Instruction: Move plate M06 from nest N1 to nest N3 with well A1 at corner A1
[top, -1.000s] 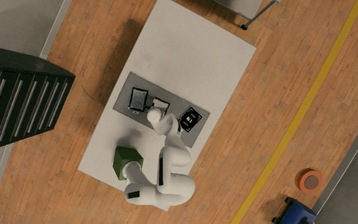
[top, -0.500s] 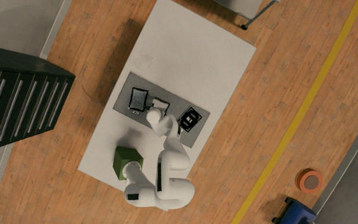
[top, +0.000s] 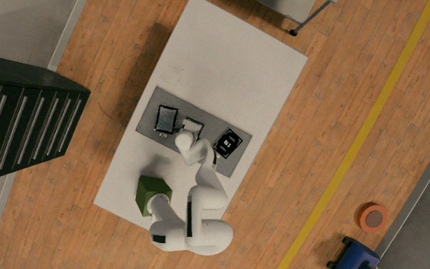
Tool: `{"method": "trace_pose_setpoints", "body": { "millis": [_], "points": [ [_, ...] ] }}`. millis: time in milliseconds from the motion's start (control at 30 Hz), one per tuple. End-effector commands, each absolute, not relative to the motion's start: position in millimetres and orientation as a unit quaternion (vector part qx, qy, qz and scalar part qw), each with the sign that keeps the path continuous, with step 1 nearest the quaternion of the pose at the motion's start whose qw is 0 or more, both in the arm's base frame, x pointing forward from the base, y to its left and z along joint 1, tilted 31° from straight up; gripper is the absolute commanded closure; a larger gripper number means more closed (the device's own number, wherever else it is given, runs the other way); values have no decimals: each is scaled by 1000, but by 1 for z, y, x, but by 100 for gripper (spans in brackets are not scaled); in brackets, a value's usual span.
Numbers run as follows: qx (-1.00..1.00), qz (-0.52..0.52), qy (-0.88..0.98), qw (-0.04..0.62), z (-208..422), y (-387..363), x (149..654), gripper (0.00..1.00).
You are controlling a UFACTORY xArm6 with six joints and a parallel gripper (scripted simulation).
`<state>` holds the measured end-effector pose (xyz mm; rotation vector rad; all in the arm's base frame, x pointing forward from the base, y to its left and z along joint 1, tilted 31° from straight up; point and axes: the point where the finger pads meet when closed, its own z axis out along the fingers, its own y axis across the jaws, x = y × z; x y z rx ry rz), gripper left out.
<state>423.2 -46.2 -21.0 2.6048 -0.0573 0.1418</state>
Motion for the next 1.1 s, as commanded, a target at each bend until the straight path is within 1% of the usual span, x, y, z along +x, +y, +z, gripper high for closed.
{"method": "trace_pose_setpoints", "body": {
  "millis": [0,1067],
  "points": [
    [963,54,-21,262,-14,-42,424,0],
    [963,54,-21,262,22,-21,420,0]
  ]
}}
